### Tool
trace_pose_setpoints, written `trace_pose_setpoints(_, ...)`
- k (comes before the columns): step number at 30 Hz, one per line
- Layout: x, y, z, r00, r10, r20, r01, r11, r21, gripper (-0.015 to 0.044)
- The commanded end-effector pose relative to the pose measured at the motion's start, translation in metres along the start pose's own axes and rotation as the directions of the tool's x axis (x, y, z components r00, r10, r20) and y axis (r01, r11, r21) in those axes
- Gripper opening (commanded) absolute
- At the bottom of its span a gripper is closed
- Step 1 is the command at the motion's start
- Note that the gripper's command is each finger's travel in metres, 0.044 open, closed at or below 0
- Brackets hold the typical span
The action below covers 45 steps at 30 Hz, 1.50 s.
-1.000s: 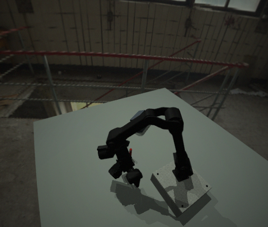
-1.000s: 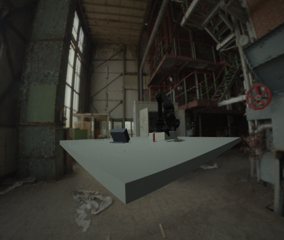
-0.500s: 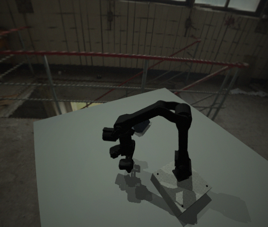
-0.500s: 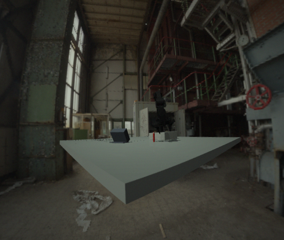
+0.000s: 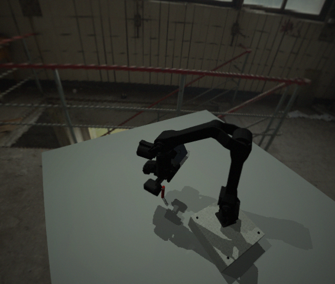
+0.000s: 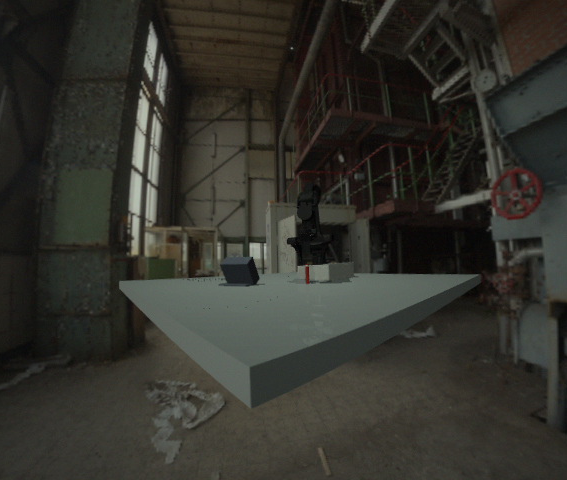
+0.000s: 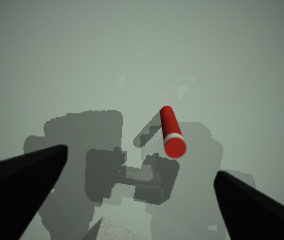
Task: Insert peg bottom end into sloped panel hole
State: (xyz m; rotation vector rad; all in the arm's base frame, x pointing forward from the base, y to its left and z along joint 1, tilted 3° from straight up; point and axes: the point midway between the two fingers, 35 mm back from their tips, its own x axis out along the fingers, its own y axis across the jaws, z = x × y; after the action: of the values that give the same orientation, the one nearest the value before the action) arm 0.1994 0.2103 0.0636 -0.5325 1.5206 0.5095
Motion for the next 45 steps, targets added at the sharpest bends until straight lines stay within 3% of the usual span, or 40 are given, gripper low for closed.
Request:
trace_pose_setpoints(1,-0.006,-0.016,0.004,0.999,-0.03,0.046,0.024,0.992,0.121,0.044)
trace_pose_setpoints(45,0.052,-0.02,0.008,0.998,-0.034,0.053,0.027,0.99,0.14,0.044)
